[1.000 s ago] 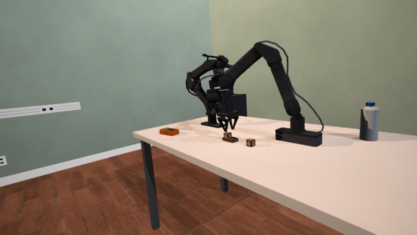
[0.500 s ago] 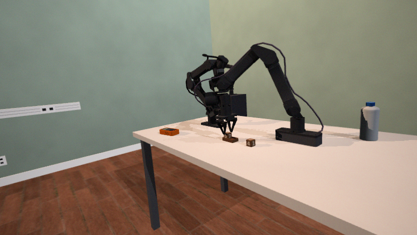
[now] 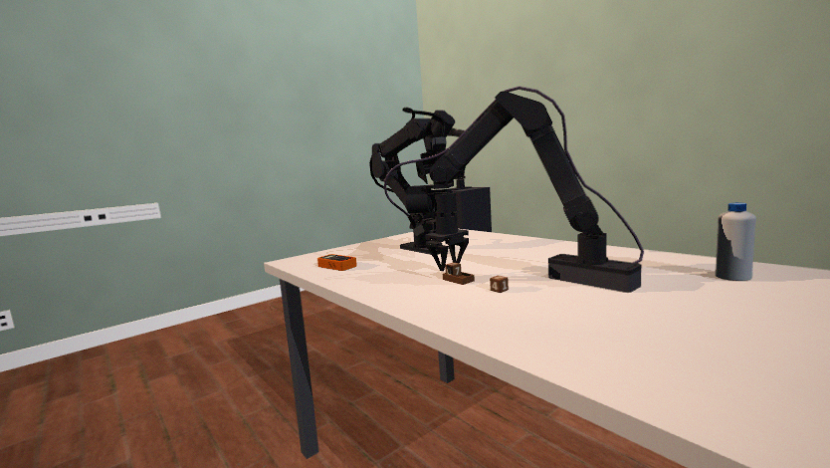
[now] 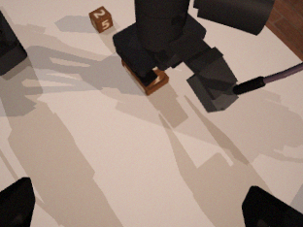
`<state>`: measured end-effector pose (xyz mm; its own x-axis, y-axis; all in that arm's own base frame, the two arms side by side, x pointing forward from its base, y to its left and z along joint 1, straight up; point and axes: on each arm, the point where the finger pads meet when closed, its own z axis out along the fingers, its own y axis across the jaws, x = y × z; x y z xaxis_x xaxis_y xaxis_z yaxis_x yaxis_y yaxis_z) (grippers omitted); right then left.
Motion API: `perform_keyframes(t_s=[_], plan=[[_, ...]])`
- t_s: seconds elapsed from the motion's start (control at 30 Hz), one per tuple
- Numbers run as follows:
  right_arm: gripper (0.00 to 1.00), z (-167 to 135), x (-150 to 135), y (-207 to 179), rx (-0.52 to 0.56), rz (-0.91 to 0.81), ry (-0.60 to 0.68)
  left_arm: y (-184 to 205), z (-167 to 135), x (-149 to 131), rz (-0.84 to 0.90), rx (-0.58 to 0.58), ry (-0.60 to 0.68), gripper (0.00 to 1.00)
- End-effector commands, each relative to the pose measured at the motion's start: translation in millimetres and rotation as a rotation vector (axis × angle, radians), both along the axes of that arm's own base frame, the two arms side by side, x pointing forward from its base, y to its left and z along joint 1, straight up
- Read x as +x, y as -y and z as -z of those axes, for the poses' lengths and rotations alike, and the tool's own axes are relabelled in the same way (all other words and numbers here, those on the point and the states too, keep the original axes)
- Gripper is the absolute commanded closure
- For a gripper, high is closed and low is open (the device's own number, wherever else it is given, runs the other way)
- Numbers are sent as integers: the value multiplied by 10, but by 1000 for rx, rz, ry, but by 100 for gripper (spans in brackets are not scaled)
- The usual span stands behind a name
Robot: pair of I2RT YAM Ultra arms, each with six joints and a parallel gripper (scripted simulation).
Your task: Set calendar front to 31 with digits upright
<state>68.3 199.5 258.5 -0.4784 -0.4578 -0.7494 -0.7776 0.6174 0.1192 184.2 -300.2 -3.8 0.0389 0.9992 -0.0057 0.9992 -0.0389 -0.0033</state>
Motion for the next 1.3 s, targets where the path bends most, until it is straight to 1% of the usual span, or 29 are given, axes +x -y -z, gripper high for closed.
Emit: perform_keyframes(t_s=[0.0, 0.33, 0.37, 0.47, 0.57, 0.7, 0.87, 0.9, 0.97, 1.27], plan=[[0, -112, -3, -30, 22, 2, 6, -12, 21, 19, 7, -6, 11, 45], [0, -112, -3, -30, 22, 2, 6, -21, 19, 13, 7, -2, 8, 45], [0, -112, -3, -30, 22, 2, 6, -80, 19, -24, 7, 22, -7, 45], [0, -112, -3, -30, 22, 2, 6, -129, -143, -62, 1, 32, -13, 45], [0, -112, -3, -30, 22, 2, 6, -93, -300, -51, 3, 9, 1, 45], [0, -112, -3, -30, 22, 2, 6, -32, -381, -20, 4, -25, 22, 45], [0, -112, -3, -30, 22, 2, 6, -32, -381, -20, 4, -25, 22, 45], [0, -112, -3, -30, 22, 2, 6, -100, -308, -59, 7, 4, 4, 45], [0, -112, -3, -30, 22, 2, 6, -77, -256, -38, 7, -10, 13, 45], [0, -112, -3, -30, 22, 2, 6, -100, -90, -35, 7, 0, 7, 45]])
